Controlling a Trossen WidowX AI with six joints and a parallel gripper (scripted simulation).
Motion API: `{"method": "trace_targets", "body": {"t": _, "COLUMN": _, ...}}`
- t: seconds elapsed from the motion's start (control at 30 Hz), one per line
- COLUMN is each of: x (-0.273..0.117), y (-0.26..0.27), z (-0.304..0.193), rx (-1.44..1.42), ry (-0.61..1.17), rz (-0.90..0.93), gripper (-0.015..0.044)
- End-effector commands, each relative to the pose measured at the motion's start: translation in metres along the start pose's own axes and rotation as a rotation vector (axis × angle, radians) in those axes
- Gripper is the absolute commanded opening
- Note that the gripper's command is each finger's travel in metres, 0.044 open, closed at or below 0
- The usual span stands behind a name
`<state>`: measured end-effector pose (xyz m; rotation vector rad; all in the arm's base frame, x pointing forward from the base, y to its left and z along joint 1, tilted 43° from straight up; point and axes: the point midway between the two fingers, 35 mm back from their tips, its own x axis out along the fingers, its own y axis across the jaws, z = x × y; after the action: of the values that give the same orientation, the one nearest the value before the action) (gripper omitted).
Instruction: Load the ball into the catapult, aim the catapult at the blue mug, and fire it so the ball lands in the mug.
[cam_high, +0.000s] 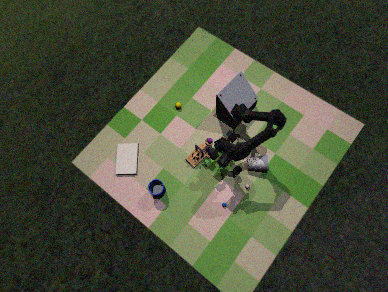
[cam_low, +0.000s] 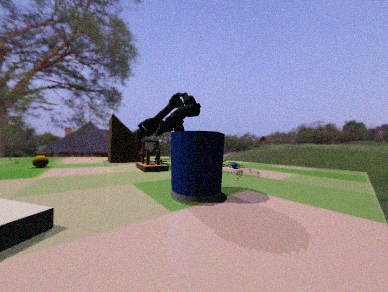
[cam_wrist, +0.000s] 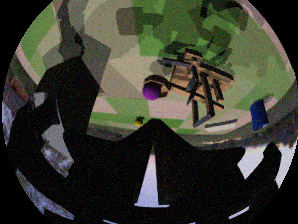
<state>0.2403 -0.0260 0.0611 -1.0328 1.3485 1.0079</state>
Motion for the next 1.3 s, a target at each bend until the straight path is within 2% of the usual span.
{"method": "trace_targets", "body": {"t": 0.0, "x": 0.004, "y": 0.002, "z": 0.002, "rx": -0.011, "ry": 0.005, "rz": 0.001, "gripper": 0.0000}}
{"method": "trace_targets", "body": {"t": 1.27, "x": 0.048, "y": -0.004, "z": 0.046, "rx": -0.011, "ry": 0.002, "rz": 0.002, "gripper": 0.0000}}
